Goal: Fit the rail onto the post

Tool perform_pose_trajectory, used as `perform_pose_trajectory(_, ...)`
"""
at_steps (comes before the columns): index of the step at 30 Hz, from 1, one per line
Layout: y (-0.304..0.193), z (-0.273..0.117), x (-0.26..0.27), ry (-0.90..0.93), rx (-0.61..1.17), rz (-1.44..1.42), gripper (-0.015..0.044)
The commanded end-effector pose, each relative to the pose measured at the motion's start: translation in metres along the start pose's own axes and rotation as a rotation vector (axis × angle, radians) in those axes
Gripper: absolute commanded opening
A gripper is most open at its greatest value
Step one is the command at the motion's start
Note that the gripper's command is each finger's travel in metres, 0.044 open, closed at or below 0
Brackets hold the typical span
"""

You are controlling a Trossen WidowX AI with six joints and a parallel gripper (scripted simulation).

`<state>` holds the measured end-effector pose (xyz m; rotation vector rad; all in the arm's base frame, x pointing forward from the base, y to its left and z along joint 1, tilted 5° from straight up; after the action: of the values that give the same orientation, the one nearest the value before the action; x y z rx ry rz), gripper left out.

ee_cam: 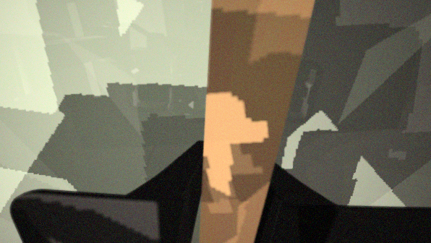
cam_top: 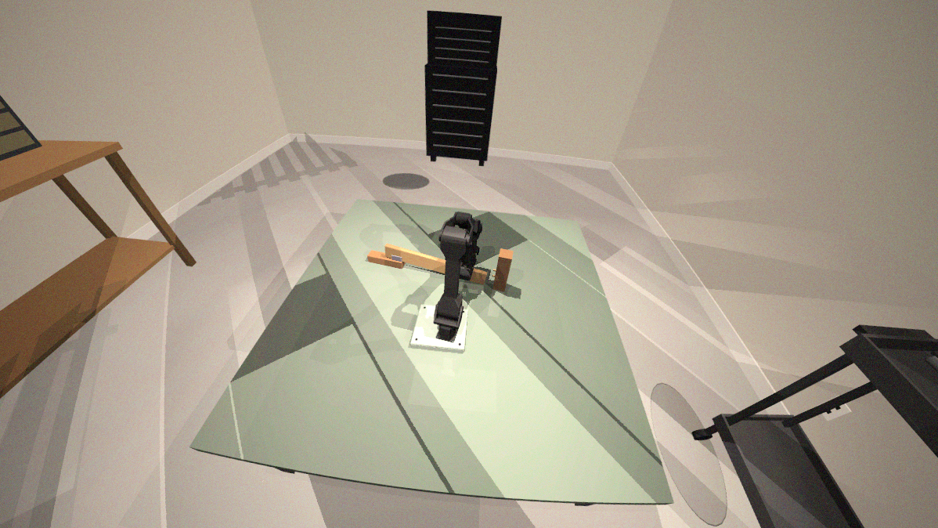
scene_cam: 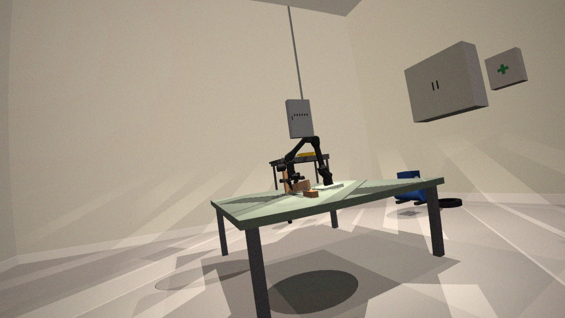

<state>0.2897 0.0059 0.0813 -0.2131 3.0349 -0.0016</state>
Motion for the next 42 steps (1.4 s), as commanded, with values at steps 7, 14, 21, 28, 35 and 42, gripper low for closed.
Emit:
perform_pose_trajectory(7, 0.0, -0.008, -0.003, -0.008, -0.004, -0.005, 0.0)
perform_pose_trajectory(14, 0.0, -0.011, -0.004, -0.009, -0.004, -0.005, 0.0)
perform_pose_trajectory(21, 0.0, -0.015, -0.005, -0.009, -0.004, -0.005, 0.0)
perform_pose_trajectory(28, 0.0, -0.018, -0.006, -0.009, -0.004, -0.005, 0.0)
perform_pose_trajectory(35, 0.0, -0.022, -0.006, -0.009, -0.004, -0.005, 0.0)
perform_pose_trajectory(42, 0.0, -0.026, -0.006, -0.009, -0.004, -0.005, 0.0)
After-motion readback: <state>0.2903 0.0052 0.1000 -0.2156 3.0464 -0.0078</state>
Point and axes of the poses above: the point midway between the two fingers, 35 mm back from their tips, its own z axis out along the fingers, its own x axis across the jaws, y = z × x, the point moved 2 cm from there along -z, back along the fingers, and after that the axes turned 7 degrees about -z, right-handed, at the moved point
